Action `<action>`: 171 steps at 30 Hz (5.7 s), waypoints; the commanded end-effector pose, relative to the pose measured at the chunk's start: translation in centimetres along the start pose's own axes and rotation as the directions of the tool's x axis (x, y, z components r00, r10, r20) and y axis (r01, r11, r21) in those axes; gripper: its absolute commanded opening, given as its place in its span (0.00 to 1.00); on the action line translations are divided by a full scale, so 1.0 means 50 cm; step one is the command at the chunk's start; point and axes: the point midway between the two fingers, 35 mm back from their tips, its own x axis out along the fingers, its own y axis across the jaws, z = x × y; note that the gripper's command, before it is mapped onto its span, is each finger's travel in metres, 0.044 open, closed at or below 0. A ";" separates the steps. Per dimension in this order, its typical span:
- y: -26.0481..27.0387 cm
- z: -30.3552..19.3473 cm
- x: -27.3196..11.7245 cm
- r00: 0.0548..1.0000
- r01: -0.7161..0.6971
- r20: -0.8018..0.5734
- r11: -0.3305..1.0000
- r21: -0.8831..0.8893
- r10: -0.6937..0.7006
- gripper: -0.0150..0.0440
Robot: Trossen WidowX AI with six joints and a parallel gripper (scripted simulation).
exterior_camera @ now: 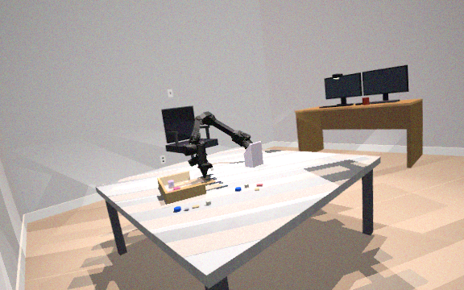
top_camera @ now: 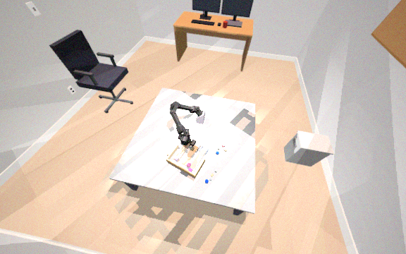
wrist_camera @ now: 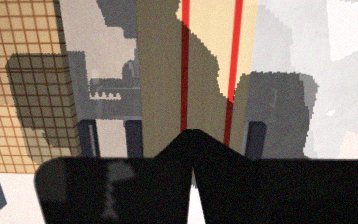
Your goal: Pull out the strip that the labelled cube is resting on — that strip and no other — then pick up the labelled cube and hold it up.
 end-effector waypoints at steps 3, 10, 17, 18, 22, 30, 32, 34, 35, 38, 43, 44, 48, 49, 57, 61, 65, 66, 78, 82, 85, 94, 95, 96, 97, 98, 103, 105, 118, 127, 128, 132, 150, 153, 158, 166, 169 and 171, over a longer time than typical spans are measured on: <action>0.000 -0.024 0.005 1.000 0.005 -0.010 1.000 -0.006 -0.005 0.25; 0.001 -0.047 0.006 1.000 0.005 -0.010 1.000 -0.006 -0.005 0.25; 0.001 -0.070 0.006 1.000 0.005 -0.011 1.000 -0.007 -0.005 0.25; 0.001 -0.073 0.006 1.000 0.005 -0.011 1.000 -0.007 -0.005 0.25; 0.001 -0.085 0.007 1.000 0.005 -0.011 1.000 -0.007 -0.005 0.25; 0.002 -0.110 0.008 1.000 0.005 -0.012 1.000 -0.007 -0.005 0.25; 0.002 -0.116 0.008 1.000 0.005 -0.012 1.000 -0.008 -0.005 0.25; 0.002 -0.122 0.008 1.000 0.005 -0.012 1.000 -0.008 -0.005 0.25; 0.002 -0.125 0.008 1.000 0.005 -0.012 1.000 -0.008 -0.005 0.25; 0.002 -0.134 0.008 1.000 0.005 -0.012 1.000 -0.008 -0.005 0.25; 0.002 -0.150 0.009 1.000 0.005 -0.013 1.000 -0.008 -0.005 0.25; 0.002 -0.153 0.009 1.000 0.005 -0.013 1.000 -0.008 -0.005 0.25; 0.002 -0.165 0.009 1.000 0.005 -0.013 1.000 -0.009 -0.005 0.25; 0.002 -0.168 0.009 1.000 0.005 -0.013 1.000 -0.009 -0.005 0.25; 0.002 -0.192 0.009 1.000 0.005 -0.014 1.000 -0.009 -0.005 0.25; 0.002 -0.204 0.008 1.000 0.005 -0.014 1.000 -0.009 -0.005 0.25; 0.002 -0.215 0.008 1.000 0.005 -0.014 1.000 -0.010 -0.005 0.25; 0.002 -0.218 0.008 1.000 0.005 -0.014 1.000 -0.010 -0.005 0.25; 0.002 -0.256 0.008 1.000 0.005 -0.015 1.000 -0.010 -0.005 0.25; 0.002 -0.268 0.008 1.000 0.005 -0.015 1.000 -0.011 -0.005 0.25; 0.002 -0.276 0.008 1.000 0.005 -0.015 1.000 -0.011 -0.005 0.25; 0.002 -0.304 0.008 1.000 0.005 -0.016 1.000 -0.011 -0.005 0.25; 0.002 -0.307 0.007 1.000 0.005 -0.016 1.000 -0.011 -0.005 0.25; 0.002 -0.311 0.007 1.000 0.005 -0.016 1.000 -0.011 -0.005 0.25; 0.002 -0.314 0.007 1.000 0.005 -0.016 1.000 -0.012 -0.005 0.25; 0.002 -0.317 0.007 1.000 0.005 -0.016 1.000 -0.012 -0.005 0.25; 0.002 -0.332 0.007 1.000 0.005 -0.017 1.000 -0.012 -0.005 0.25; 0.002 -0.338 0.007 1.000 0.005 -0.017 1.000 -0.012 -0.005 0.25; 0.002 -0.372 0.007 1.000 0.005 -0.017 1.000 -0.013 -0.005 0.25; 0.002 -0.372 0.007 1.000 0.005 -0.017 1.000 -0.013 -0.005 0.25; 0.002 -0.372 0.007 1.000 0.005 -0.017 1.000 -0.013 -0.005 0.25; 0.002 -0.372 0.007 1.000 0.005 -0.017 1.000 -0.013 -0.005 0.25; 0.009 -0.352 -0.013 1.000 -0.001 0.005 1.000 -0.004 0.001 0.25; 0.010 -0.350 -0.070 1.000 0.000 -0.013 1.000 -0.011 0.000 0.25; 0.009 -0.350 -0.084 1.000 0.002 -0.017 1.000 -0.012 -0.002 0.25; 0.011 -0.281 -0.084 1.000 0.004 -0.016 0.996 0.084 -0.003 0.61; 0.013 -0.256 -0.087 1.000 0.004 -0.016 0.996 0.085 -0.003 0.74; 0.013 -0.241 -0.089 1.000 0.004 -0.015 0.996 0.085 -0.003 0.83</action>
